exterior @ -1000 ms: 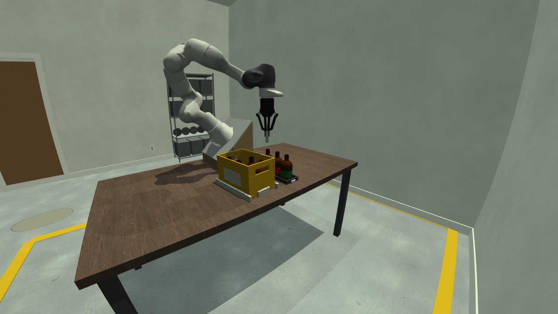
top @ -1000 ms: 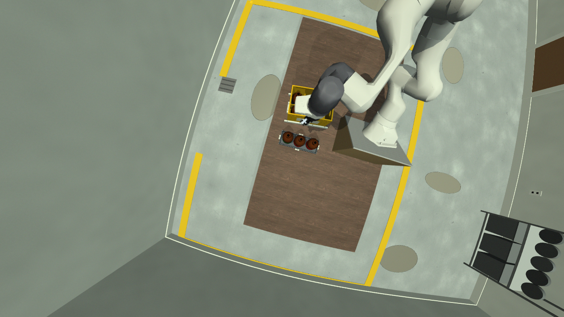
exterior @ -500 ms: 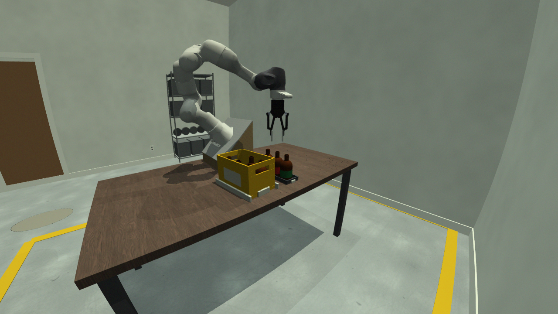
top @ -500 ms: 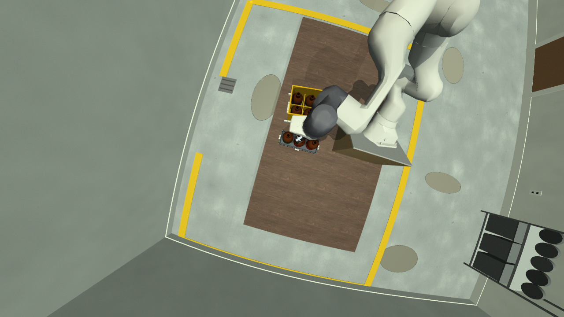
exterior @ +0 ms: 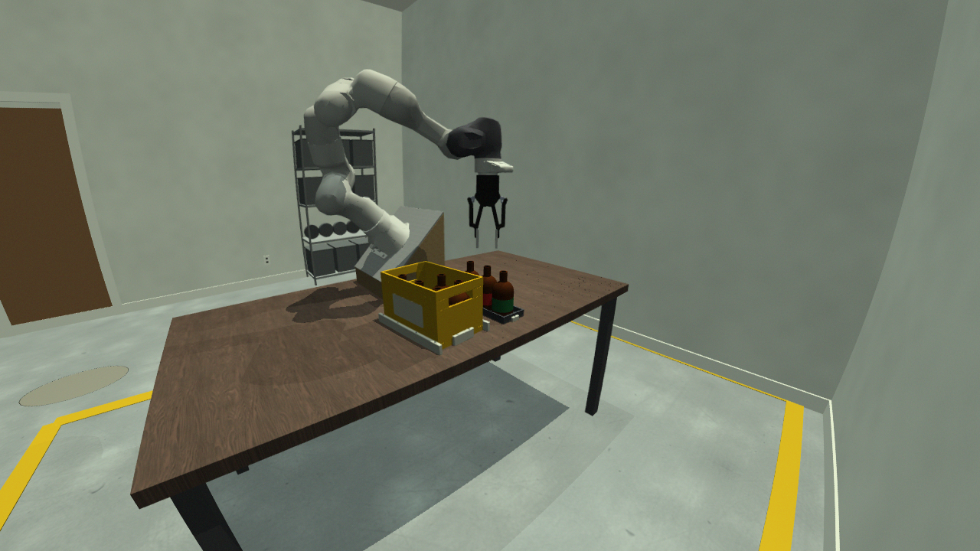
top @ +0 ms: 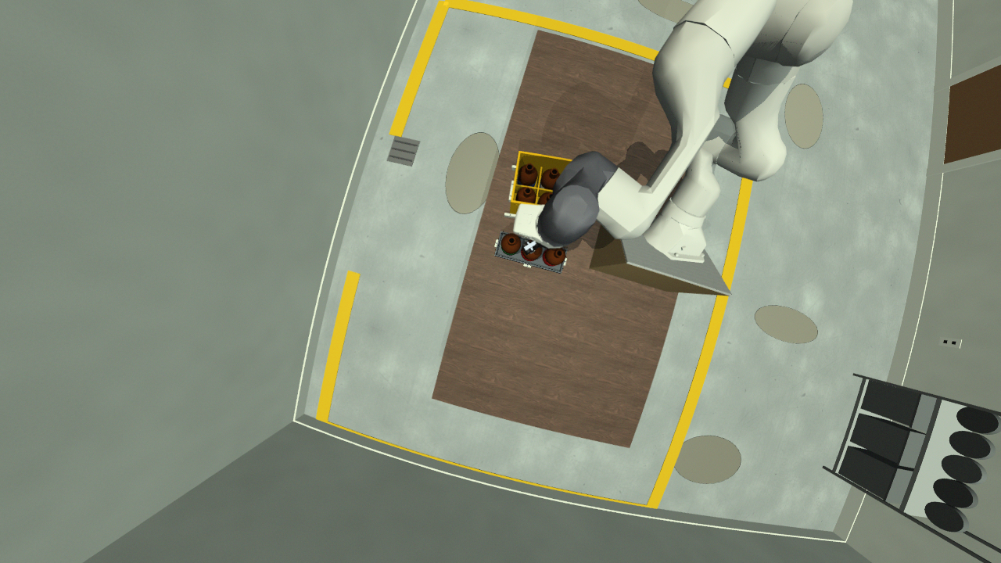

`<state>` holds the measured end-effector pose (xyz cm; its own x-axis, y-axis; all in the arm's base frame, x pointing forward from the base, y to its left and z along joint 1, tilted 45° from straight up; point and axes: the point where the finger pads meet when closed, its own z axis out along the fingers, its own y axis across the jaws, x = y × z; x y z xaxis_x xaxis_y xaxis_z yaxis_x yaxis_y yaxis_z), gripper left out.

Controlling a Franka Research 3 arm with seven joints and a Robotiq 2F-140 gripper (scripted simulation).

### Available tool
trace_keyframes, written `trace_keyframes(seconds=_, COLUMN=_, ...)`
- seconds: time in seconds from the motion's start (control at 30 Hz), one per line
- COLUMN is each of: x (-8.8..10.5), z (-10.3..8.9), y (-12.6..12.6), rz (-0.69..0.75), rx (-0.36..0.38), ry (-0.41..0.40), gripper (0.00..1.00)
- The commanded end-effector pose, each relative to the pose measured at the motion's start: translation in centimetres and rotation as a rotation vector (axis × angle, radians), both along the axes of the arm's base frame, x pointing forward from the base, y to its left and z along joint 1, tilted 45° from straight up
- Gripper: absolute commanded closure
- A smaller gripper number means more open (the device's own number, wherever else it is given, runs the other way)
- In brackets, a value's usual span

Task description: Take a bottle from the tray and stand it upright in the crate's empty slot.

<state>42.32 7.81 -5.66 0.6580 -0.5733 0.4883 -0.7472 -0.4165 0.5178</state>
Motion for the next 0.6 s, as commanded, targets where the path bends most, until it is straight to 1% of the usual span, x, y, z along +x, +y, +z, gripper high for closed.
trace_keyframes(seconds=0.0, x=0.05, z=-0.06, y=0.07, rz=-0.01, rx=0.001, ry=-0.011, gripper=0.62)
trace_keyframes(seconds=0.57, x=0.04, z=-0.22, y=-0.09, rz=-0.01, rx=0.0, ry=-0.011, gripper=0.62)
